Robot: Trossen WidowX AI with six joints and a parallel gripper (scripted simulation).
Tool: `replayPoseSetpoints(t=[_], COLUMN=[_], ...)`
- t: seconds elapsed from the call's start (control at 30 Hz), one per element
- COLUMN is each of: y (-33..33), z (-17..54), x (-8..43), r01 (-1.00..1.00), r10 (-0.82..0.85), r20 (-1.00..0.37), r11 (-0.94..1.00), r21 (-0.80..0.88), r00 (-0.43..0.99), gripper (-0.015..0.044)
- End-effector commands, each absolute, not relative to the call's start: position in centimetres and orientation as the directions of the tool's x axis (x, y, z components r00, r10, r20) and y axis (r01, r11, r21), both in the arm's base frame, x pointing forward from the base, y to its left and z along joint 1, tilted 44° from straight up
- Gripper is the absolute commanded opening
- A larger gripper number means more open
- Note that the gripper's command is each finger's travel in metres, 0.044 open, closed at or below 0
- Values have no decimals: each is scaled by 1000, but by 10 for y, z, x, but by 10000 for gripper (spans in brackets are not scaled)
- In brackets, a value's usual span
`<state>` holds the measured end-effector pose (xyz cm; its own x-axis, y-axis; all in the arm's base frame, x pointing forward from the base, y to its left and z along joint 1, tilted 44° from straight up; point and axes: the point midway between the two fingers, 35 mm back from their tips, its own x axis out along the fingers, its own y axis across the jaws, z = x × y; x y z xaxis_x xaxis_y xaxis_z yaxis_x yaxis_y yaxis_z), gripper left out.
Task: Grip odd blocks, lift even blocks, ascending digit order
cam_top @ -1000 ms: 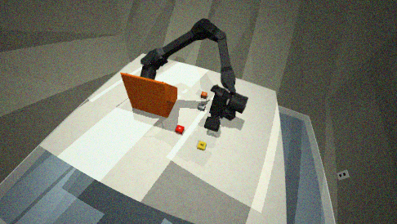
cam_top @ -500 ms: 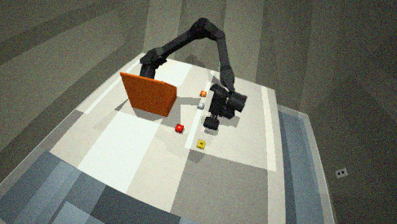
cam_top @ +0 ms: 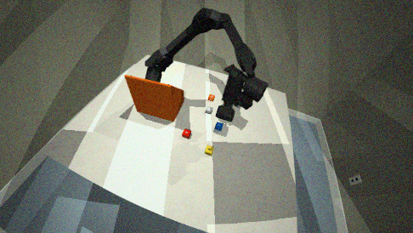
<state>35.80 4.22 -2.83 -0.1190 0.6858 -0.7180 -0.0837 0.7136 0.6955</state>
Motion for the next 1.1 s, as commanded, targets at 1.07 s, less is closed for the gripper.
replayPoseSetpoints(t=[1.07], y=[159], z=[93], x=[249], r01=[-91], r10=[685], r20=[-719], r11=[714], r21=[694], r00=[-118], gripper=[199])
